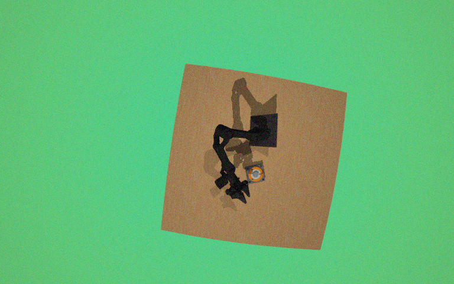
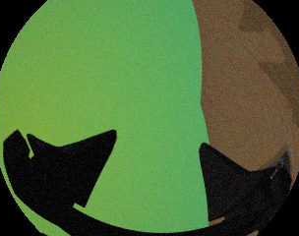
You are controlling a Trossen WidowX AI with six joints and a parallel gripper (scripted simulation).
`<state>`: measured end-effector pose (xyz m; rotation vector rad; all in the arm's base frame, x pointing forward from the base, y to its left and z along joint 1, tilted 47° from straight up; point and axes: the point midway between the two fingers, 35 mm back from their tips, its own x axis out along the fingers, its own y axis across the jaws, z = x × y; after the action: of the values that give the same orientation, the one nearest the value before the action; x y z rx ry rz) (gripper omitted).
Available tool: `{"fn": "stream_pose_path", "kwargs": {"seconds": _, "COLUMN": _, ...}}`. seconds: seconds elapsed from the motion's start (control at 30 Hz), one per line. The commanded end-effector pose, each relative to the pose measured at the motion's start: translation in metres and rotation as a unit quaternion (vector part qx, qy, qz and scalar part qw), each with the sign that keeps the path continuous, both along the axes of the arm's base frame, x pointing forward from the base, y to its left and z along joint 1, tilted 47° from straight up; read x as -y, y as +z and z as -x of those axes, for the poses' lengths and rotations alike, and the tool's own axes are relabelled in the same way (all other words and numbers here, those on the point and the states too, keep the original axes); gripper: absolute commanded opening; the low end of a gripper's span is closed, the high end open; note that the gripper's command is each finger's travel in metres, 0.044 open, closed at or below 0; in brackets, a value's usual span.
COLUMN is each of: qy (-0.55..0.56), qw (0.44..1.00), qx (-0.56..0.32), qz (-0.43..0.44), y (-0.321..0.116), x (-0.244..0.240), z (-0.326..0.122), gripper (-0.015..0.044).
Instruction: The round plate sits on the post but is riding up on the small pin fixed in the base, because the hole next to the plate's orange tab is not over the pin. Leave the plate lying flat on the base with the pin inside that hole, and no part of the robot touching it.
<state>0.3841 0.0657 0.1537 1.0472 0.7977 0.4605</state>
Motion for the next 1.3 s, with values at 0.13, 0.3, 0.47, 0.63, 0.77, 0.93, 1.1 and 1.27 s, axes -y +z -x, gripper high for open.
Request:
{"fn": "stream_pose_path", "kwargs": {"seconds": 0.13, "qy": -0.033, "qw": 0.984, "qx": -0.138, "qz": 0.107, "y": -0.071, "x": -0.026, "z": 0.007, "gripper": 0.0269}}
{"fn": "stream_pose_path", "kwargs": {"seconds": 0.3, "qy": -0.036, "qw": 0.929, "qx": -0.250, "qz": 0.272, "y": -0.133, "x": -0.038, "z": 0.041, "gripper": 0.0137}}
{"fn": "stream_pose_path", "kwargs": {"seconds": 0.47, "qy": 0.000, "qw": 0.793, "qx": -0.310, "qz": 0.525, "y": -0.171, "x": -0.029, "z": 0.096, "gripper": 0.0006}}
{"fn": "stream_pose_path", "kwargs": {"seconds": 0.63, "qy": 0.044, "qw": 0.661, "qx": -0.285, "qz": 0.693, "y": -0.166, "x": -0.018, "z": 0.122, "gripper": 0.0000}}
{"fn": "stream_pose_path", "kwargs": {"seconds": 0.77, "qy": 0.076, "qw": 0.555, "qx": -0.241, "qz": 0.793, "y": -0.152, "x": -0.014, "z": 0.129, "gripper": 0.0000}}
{"fn": "stream_pose_path", "kwargs": {"seconds": 0.93, "qy": 0.077, "qw": 0.555, "qx": -0.240, "qz": 0.793, "y": -0.152, "x": -0.014, "z": 0.129, "gripper": 0.0000}}
{"fn": "stream_pose_path", "kwargs": {"seconds": 1.1, "qy": 0.077, "qw": 0.555, "qx": -0.240, "qz": 0.793, "y": -0.160, "x": -0.006, "z": 0.126, "gripper": 0.0000}}
{"fn": "stream_pose_path", "kwargs": {"seconds": 1.27, "qy": 0.076, "qw": 0.554, "qx": -0.240, "qz": 0.793, "y": -0.179, "x": 0.014, "z": 0.121, "gripper": 0.0000}}
